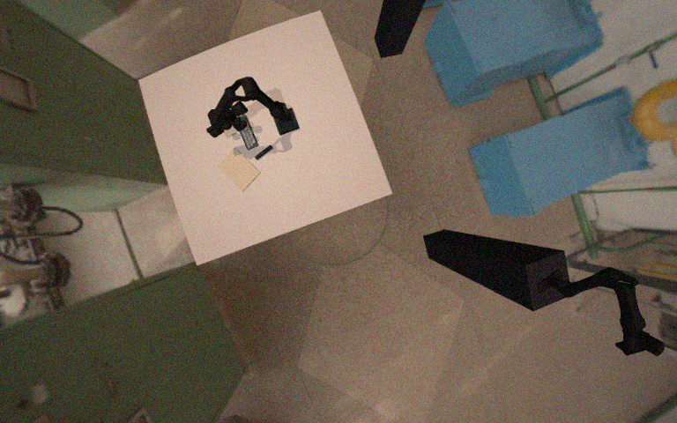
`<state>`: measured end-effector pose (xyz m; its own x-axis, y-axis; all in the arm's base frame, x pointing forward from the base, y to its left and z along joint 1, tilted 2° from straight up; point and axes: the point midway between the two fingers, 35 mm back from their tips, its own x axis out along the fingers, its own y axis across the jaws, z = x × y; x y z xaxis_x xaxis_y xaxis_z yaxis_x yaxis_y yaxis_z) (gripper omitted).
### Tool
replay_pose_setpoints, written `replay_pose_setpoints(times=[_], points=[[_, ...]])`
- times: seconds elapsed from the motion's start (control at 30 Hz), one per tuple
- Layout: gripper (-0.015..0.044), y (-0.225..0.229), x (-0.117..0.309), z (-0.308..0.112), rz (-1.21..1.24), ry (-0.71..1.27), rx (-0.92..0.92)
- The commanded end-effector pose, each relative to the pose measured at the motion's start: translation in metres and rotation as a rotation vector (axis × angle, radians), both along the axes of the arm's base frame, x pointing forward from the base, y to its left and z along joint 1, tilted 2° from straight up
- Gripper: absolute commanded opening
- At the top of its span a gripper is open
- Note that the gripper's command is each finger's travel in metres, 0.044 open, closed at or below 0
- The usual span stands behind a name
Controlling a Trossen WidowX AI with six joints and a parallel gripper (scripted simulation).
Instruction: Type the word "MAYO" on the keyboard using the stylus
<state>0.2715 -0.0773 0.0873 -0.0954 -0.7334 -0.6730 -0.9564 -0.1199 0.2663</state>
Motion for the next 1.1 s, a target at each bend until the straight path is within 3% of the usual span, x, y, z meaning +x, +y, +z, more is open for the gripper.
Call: replay_pose_setpoints(times=[0.0,0.23,0.83,0.93,1.07], points=[[0.0000,0.010,0.006,0.007,0.016,-0.104,-0.074],[0.0000,0.031,0.017,0.021,0.049,-0.304,-0.171],[0.0000,0.034,0.017,-0.014,0.050,-0.309,-0.173],[0.0079,0.034,0.017,-0.016,0.050,-0.309,-0.173],[0.0081,0.034,0.017,-0.018,0.050,-0.309,-0.173]])
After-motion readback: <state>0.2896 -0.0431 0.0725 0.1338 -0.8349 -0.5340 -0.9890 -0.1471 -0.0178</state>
